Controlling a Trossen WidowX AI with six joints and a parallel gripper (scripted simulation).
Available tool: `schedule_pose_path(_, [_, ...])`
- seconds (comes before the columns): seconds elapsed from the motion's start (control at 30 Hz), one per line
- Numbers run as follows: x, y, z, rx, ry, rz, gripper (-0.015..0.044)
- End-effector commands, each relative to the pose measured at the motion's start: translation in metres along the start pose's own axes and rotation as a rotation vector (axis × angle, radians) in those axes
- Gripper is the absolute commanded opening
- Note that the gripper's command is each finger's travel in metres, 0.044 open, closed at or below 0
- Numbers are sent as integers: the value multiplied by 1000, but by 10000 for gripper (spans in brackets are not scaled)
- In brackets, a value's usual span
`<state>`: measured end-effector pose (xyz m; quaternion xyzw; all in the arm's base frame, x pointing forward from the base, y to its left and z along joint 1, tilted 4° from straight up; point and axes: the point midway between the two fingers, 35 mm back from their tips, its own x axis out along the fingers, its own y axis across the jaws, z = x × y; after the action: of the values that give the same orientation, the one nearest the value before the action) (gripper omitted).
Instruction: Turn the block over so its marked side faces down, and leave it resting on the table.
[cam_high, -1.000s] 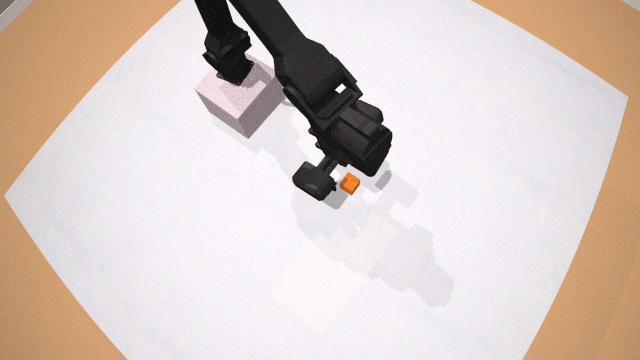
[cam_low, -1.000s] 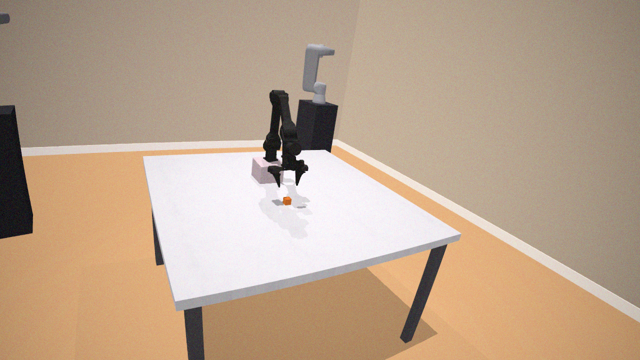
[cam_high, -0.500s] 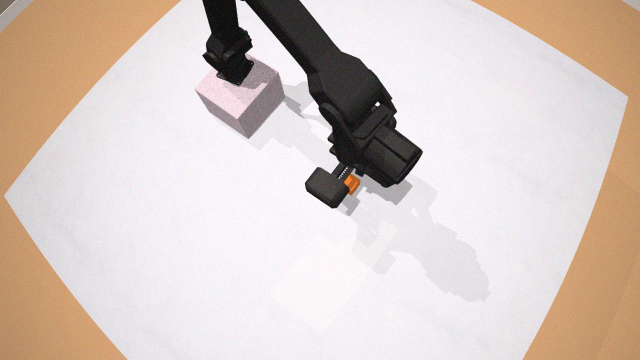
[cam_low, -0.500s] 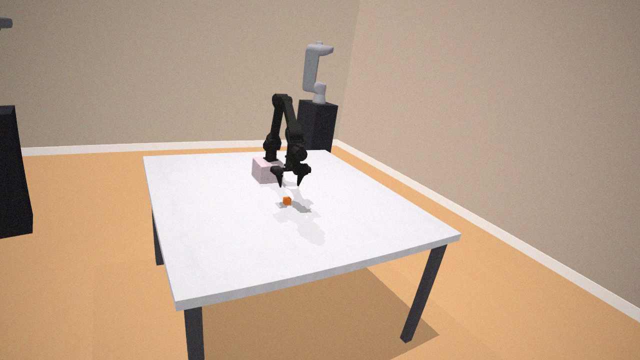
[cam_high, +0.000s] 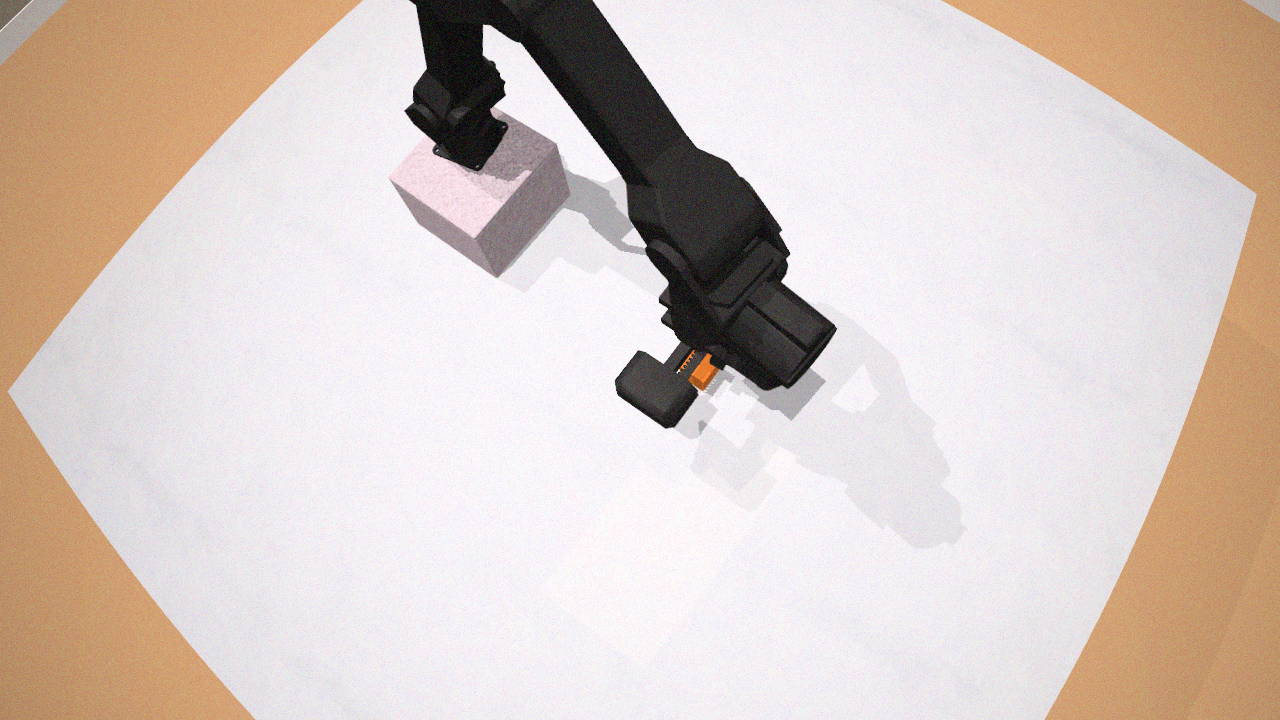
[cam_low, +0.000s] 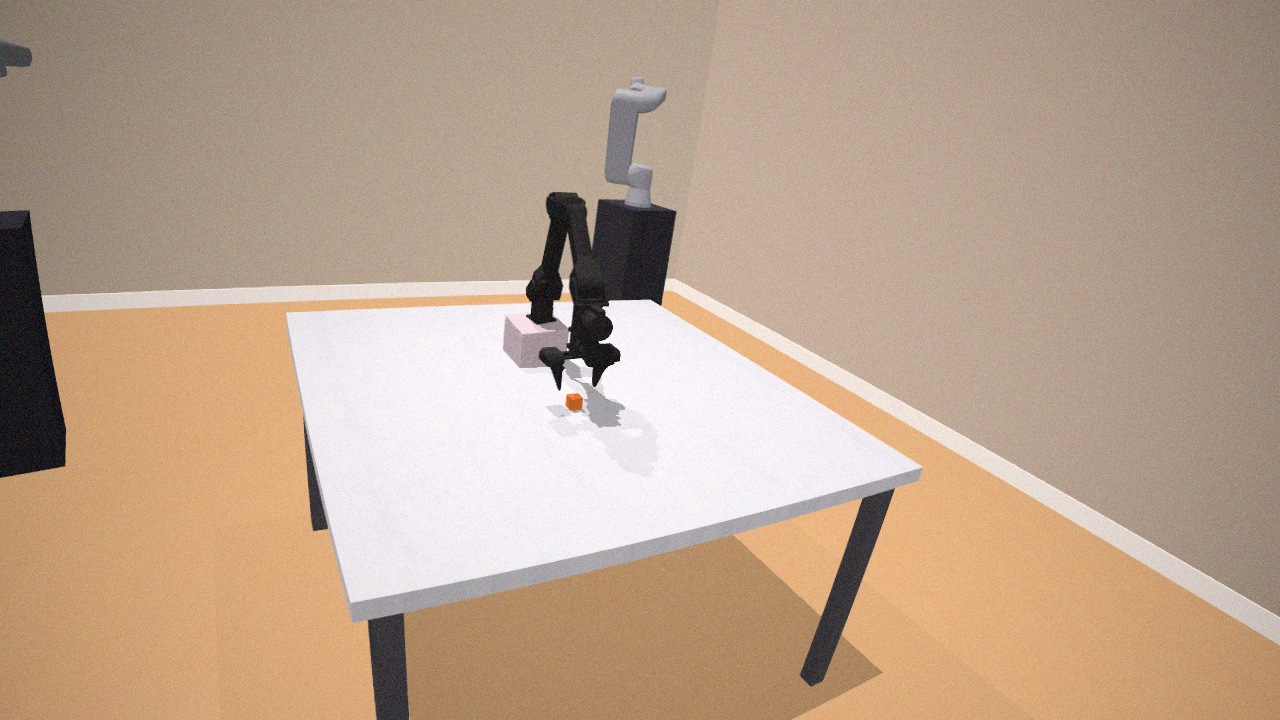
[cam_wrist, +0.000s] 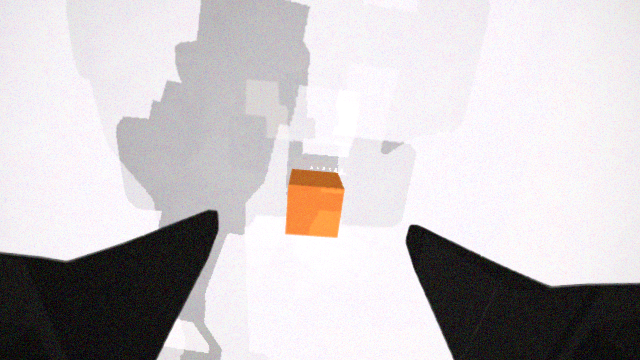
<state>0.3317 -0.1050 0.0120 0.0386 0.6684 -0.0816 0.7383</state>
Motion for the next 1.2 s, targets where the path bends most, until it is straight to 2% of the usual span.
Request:
schedule_pose_path(0.0, [7, 0, -4, 2, 16, -2, 440])
schedule_pose_path(0.87, [40, 0, -4, 2, 16, -2, 440])
schedule_pose_path(1.17, [40, 0, -4, 2, 16, -2, 204])
